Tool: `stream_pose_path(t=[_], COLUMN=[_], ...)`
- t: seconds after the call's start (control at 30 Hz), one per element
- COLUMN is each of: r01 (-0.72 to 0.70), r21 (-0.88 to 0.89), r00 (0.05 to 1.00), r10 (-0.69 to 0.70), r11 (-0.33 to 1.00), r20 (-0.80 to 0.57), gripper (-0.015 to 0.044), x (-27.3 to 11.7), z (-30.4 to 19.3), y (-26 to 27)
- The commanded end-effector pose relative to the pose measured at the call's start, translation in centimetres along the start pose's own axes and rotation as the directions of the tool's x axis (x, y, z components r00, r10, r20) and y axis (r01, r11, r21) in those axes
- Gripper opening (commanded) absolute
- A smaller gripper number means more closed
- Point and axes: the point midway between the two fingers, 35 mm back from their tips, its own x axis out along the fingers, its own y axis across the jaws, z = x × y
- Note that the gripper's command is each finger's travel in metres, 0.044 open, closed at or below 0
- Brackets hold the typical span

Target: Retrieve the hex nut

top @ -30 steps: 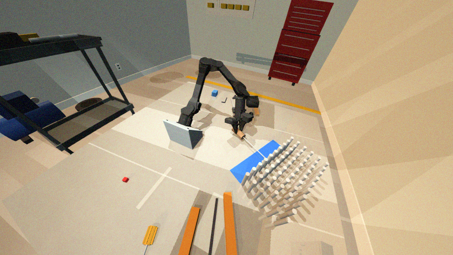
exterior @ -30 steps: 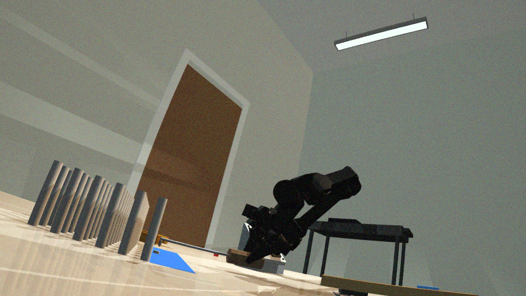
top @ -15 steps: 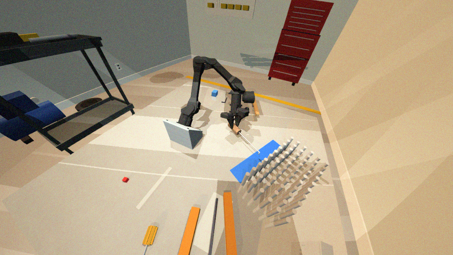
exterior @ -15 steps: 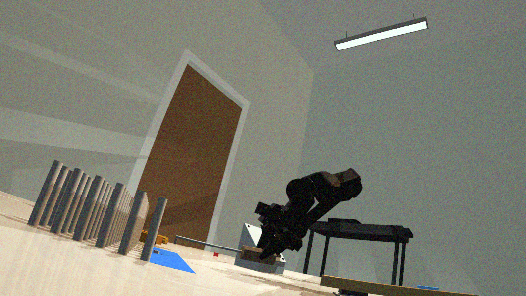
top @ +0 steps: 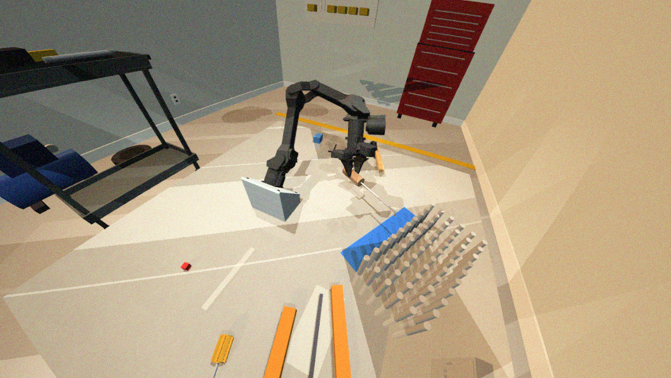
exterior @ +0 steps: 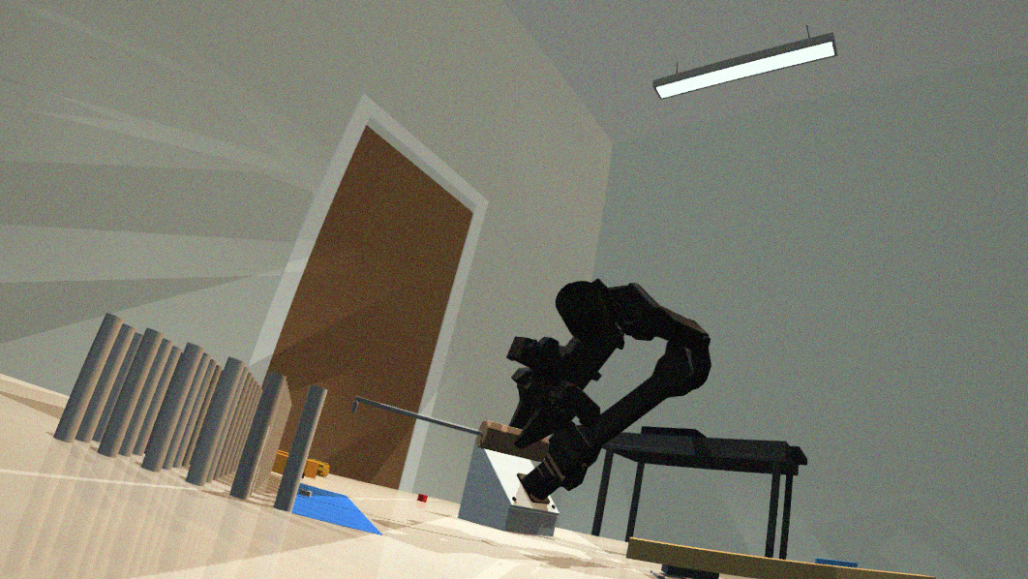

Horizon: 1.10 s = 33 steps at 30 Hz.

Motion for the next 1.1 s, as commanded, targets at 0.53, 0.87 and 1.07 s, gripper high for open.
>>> stream_pose_path(t=[0.53, 0.87, 1.07], r01=[0.024, 0.053, 0.069], r21=[-0.033, -0.079, -0.101], r00=[1.000, 0.999, 0.998], r10=[-0.023, -0.053, -0.069], r11=[0.999, 0.995, 0.992], r20=[0.006, 0.002, 0.005], gripper=[0.0000, 0.0000, 0.0000], x=[-1.6, -0.8, -0.3], z=[5.5, 10.0, 12.3], y=[-3.9, -8.8, -12.5])
